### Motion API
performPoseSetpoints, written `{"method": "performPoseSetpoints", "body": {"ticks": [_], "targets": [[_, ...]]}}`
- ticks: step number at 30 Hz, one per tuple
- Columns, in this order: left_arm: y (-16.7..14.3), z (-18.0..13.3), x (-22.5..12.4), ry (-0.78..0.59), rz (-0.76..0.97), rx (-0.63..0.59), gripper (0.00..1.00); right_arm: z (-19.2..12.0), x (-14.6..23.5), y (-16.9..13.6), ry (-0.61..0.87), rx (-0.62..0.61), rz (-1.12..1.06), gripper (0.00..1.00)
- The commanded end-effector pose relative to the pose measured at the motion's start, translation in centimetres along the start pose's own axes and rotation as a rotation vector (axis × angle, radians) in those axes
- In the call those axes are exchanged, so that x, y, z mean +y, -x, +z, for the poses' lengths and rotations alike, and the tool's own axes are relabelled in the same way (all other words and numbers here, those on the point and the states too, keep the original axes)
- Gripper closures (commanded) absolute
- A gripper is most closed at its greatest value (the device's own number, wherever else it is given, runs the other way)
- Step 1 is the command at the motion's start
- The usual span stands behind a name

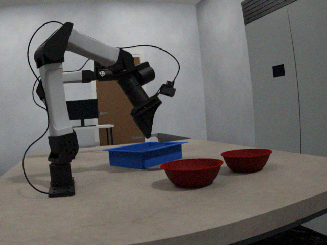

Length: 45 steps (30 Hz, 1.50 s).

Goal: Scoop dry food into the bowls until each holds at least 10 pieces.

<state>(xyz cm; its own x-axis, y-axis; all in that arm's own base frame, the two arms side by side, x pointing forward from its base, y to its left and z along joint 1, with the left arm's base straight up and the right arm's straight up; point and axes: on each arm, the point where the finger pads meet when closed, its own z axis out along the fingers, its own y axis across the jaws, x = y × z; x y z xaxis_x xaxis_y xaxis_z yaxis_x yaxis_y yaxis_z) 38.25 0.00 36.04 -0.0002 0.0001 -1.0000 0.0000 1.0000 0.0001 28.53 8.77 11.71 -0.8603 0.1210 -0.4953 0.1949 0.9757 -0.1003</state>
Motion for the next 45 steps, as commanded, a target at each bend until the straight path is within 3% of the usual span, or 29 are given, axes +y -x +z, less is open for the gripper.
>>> {"method": "performPoseSetpoints", "body": {"ticks": [1, 11, 15, 17, 19, 22, 26, 32, 45], "targets": [[1.9, -0.2, 0.0, 0.0, -0.001, -0.051, 0.0, 0.9, -2.5, -0.5, -0.124, 0.017, 0.116, 1.0], [1.9, -0.2, 0.0, 0.0, -0.001, -0.051, 0.0, 2.2, -8.2, -0.1, -0.364, -0.017, 0.392, 1.0], [1.9, -0.2, 0.0, 0.0, -0.001, -0.051, 0.0, 2.1, -8.8, 1.0, -0.385, -0.05, 0.454, 1.0], [1.9, -0.2, 0.0, 0.0, -0.001, -0.051, 0.0, 2.9, -10.5, -0.7, -0.462, -0.026, 0.483, 1.0], [1.9, -0.2, 0.0, 0.0, -0.001, -0.051, 0.0, 2.9, -11.2, 0.1, -0.487, -0.054, 0.538, 1.0], [1.9, -0.2, 0.0, 0.0, -0.001, -0.051, 0.0, 2.8, -11.6, 0.9, -0.493, -0.068, 0.568, 1.0], [1.9, -0.2, 0.0, 0.0, -0.001, -0.051, 0.0, 3.3, -11.3, -1.0, -0.491, -0.016, 0.505, 1.0], [1.9, -0.2, 0.0, 0.0, -0.001, -0.051, 0.0, 2.3, -11.1, 1.4, -0.418, -0.067, 0.563, 1.0], [1.9, -0.2, 0.0, 0.0, -0.001, -0.051, 0.0, 1.7, -11.4, 1.8, -0.309, -0.012, 0.618, 1.0]]}}
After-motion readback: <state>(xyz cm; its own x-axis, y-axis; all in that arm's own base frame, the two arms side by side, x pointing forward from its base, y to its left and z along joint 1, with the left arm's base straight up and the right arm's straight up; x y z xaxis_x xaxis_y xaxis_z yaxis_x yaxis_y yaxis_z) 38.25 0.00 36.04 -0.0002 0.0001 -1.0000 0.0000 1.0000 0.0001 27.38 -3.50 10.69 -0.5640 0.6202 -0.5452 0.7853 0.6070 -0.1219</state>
